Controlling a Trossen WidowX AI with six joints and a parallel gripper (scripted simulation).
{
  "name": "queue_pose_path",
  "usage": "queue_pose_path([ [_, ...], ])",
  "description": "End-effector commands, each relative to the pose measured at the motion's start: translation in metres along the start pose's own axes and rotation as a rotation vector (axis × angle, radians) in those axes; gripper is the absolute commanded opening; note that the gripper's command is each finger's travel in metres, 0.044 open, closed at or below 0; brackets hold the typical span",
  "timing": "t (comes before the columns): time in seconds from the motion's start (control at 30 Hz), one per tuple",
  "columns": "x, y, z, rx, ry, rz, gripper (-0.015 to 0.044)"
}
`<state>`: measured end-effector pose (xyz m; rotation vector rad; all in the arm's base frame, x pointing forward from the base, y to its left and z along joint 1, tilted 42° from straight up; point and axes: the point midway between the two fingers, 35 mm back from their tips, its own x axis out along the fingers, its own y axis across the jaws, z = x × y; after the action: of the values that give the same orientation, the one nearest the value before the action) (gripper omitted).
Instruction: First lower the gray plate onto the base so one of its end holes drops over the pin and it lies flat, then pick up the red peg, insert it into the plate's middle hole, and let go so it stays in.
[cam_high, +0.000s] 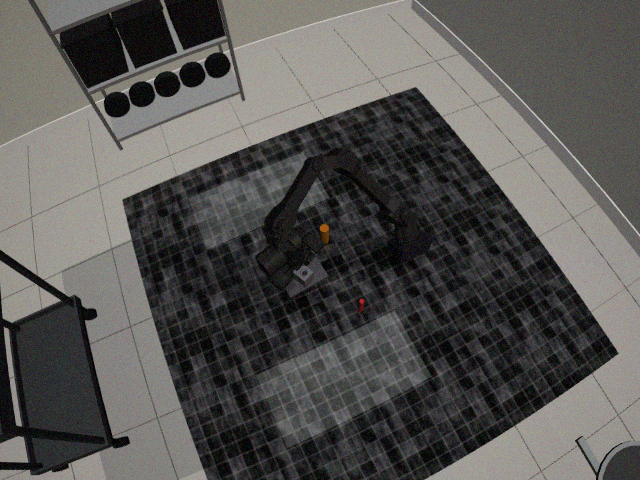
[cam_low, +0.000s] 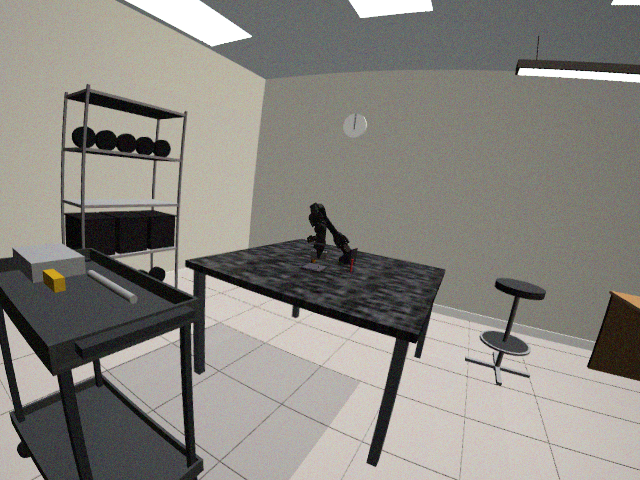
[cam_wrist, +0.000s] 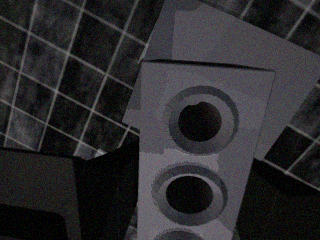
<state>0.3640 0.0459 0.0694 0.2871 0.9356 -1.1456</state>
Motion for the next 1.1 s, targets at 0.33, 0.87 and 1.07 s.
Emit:
queue_pose_path([
  [0.33,0.012,-0.014,0.021,-0.046,-0.013,-0.004,0.0],
  [0.87,0.012,-0.014,0.022,-0.046,-0.013,-0.004,0.0],
  [1.07,0.013,-0.014,0.023,-0.046,-0.013,-0.004,0.0],
])
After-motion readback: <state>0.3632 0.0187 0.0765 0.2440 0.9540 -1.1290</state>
